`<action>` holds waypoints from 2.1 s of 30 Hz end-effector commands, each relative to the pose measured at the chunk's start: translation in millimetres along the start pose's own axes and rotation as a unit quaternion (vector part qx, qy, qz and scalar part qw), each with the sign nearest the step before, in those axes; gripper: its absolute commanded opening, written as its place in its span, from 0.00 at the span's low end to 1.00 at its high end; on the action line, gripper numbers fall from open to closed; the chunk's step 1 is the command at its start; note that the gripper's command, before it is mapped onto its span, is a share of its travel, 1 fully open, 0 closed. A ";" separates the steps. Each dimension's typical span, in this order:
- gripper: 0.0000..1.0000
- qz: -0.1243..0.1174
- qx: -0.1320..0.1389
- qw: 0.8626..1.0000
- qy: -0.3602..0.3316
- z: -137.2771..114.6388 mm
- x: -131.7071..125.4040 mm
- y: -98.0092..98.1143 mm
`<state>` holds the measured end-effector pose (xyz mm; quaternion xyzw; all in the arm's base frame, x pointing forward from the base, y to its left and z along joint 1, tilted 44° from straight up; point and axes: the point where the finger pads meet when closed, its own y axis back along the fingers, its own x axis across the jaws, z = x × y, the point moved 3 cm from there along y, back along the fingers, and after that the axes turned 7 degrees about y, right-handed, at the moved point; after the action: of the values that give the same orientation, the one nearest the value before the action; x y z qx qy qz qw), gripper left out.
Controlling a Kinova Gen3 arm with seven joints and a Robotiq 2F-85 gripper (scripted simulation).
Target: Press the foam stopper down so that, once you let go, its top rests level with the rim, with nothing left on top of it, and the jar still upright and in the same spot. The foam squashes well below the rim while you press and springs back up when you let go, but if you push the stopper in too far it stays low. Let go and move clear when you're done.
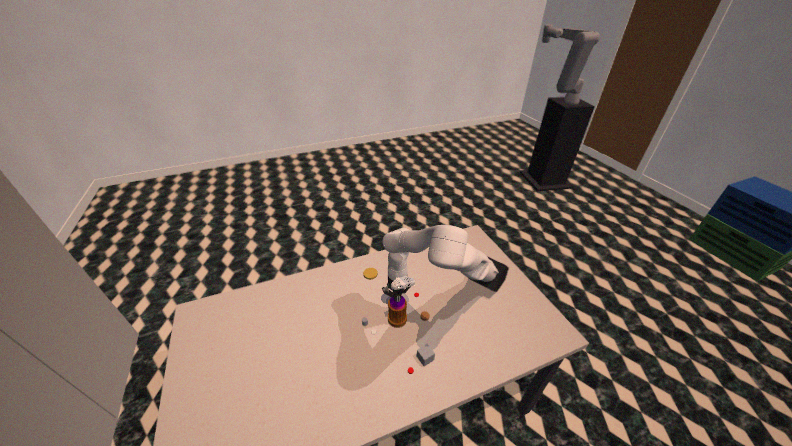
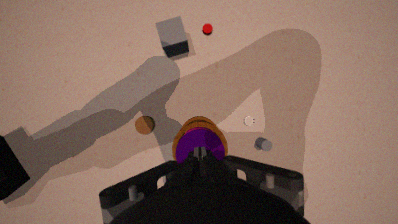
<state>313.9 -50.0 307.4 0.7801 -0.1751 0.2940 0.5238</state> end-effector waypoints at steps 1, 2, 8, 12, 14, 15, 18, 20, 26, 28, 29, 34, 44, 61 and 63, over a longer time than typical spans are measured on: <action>0.00 0.000 0.000 1.000 0.000 0.1 0.0 0.0; 0.00 0.000 0.000 1.000 0.000 0.1 0.0 -0.2; 0.00 0.000 0.000 1.000 0.000 0.1 0.0 -1.8; 0.00 0.000 0.000 1.000 0.000 0.1 0.0 -3.3; 0.00 0.000 0.000 1.000 0.000 0.1 0.0 -4.2; 0.00 0.000 0.000 1.000 0.000 0.1 0.0 -4.7; 0.00 0.000 0.000 1.000 0.000 0.1 0.0 -5.2; 0.00 0.000 0.000 1.000 0.000 0.1 0.0 -6.2; 0.00 0.000 0.000 1.000 0.000 0.1 0.0 -9.7; 0.00 0.000 0.000 1.000 0.000 0.1 0.0 -10.9; 0.00 0.000 0.000 1.000 0.000 0.1 0.0 -11.5; 0.00 0.000 0.000 1.000 0.000 0.1 0.0 -14.0; 0.00 0.000 0.000 1.000 0.000 0.1 0.0 -19.2; 0.00 0.000 0.000 1.000 0.000 0.1 0.0 -25.0; 0.00 0.000 0.000 1.000 0.000 0.1 0.0 -25.4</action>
<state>328.4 -40.5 289.9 0.7795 -0.1755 0.2944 0.5243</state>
